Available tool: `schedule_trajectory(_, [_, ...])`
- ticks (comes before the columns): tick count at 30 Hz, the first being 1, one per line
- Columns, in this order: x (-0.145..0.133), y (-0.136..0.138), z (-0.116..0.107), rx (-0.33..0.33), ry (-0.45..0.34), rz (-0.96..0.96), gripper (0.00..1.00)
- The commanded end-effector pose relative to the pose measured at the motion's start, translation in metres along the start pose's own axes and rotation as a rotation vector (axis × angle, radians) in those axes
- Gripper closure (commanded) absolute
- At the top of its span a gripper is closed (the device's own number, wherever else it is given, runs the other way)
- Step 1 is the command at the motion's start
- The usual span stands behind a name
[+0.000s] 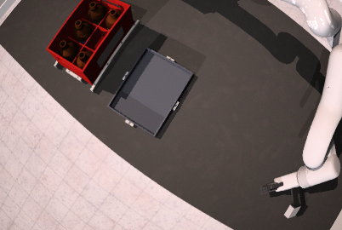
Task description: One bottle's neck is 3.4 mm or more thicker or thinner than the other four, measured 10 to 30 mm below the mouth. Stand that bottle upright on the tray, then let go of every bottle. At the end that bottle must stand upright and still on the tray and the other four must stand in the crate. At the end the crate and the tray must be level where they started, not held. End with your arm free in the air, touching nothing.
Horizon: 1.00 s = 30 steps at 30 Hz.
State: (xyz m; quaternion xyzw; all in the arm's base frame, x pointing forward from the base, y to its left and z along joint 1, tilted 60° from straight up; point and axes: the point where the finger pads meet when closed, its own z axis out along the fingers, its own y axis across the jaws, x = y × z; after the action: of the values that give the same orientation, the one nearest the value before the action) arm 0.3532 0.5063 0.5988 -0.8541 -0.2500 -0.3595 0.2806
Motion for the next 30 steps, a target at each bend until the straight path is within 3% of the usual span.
schedule_trajectory(1, [-0.005, 0.037, 0.007, -0.054, -0.026, 0.009, 0.00])
schedule_trajectory(15, [-0.032, 0.133, 0.020, -0.193, -0.120, 0.045, 0.00])
schedule_trajectory(19, [-0.036, 0.146, 0.020, -0.211, -0.134, 0.052, 0.00])
schedule_trajectory(20, [-0.043, 0.166, 0.021, -0.238, -0.155, 0.061, 0.00])
schedule_trajectory(30, [-0.069, 0.227, 0.019, -0.317, -0.226, 0.098, 0.00])
